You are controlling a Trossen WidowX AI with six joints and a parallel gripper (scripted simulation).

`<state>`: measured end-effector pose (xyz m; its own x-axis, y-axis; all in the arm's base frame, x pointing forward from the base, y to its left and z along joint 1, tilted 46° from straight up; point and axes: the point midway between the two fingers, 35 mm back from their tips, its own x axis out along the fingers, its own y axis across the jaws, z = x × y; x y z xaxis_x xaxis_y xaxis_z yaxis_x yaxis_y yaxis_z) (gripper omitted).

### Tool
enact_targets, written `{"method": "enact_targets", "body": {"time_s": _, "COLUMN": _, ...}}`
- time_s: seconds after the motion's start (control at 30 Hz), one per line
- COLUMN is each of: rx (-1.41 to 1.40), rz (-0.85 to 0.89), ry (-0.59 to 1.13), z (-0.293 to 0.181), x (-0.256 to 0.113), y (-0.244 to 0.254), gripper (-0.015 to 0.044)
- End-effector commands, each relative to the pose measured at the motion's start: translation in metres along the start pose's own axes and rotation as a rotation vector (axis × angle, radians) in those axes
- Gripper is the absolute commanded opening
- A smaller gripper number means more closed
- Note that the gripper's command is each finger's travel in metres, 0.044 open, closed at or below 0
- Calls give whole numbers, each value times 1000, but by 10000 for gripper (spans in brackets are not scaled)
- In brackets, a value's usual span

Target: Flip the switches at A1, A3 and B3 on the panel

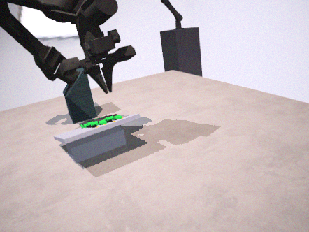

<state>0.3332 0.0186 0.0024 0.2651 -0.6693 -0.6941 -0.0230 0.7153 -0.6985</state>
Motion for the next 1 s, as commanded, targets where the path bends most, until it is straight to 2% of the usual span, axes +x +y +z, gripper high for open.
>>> {"method": "enact_targets", "body": {"time_s": 0.0, "rx": -13, "rz": -13, "ry": 1, "z": -6, "x": 28, "y": -1, "gripper": 0}}
{"method": "enact_targets", "body": {"time_s": 0.97, "rx": -13, "rz": -15, "ry": -1, "z": -7, "x": 54, "y": -2, "gripper": 0}}
